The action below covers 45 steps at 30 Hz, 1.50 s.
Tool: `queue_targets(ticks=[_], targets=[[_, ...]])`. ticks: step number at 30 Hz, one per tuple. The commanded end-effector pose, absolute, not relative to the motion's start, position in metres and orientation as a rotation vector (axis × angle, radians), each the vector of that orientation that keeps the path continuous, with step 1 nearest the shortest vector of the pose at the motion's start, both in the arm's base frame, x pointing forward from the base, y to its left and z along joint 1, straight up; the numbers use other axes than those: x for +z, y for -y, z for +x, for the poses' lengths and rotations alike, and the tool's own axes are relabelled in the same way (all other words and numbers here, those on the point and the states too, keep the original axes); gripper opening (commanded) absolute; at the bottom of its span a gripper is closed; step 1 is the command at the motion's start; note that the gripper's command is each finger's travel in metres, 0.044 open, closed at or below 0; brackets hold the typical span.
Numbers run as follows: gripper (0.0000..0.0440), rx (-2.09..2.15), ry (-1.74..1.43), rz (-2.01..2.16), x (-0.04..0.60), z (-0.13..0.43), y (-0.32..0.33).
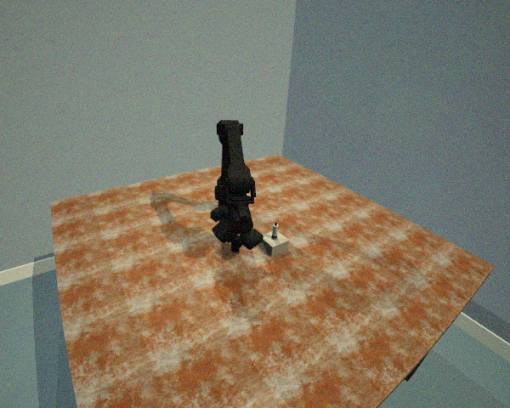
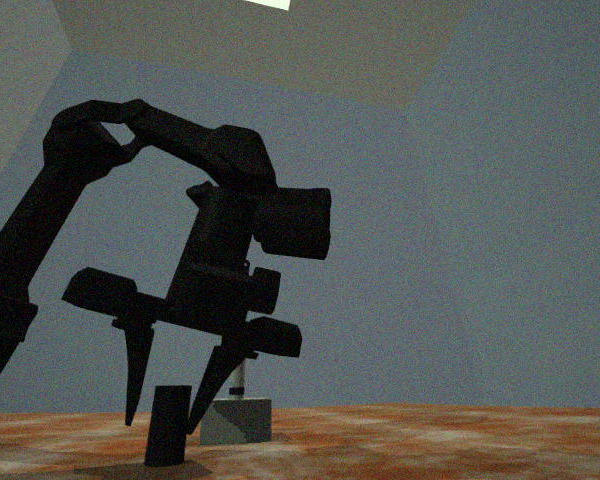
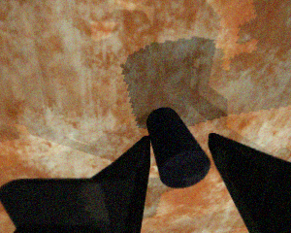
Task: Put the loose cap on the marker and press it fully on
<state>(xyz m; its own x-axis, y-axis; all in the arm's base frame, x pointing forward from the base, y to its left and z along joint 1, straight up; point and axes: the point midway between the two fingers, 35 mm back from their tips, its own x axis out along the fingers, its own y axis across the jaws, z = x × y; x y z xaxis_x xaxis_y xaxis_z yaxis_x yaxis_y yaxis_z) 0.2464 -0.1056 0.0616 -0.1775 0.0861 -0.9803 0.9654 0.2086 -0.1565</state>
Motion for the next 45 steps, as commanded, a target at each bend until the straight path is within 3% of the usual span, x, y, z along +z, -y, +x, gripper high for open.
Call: queue_targets(ticks=[1, 4, 21, 45], targets=[[0.0138, -1.116, -1.490, 1.027, 0.064, 0.246, 0.106], [0.0078, -1.105, -1.476, 1.021, 0.070, 0.247, 0.106], [0.0066, -1.020, -1.355, 0.976, 0.121, 0.274, 0.101], [0.0037, -0.939, -1.338, 0.965, 0.171, 0.308, 0.021]])
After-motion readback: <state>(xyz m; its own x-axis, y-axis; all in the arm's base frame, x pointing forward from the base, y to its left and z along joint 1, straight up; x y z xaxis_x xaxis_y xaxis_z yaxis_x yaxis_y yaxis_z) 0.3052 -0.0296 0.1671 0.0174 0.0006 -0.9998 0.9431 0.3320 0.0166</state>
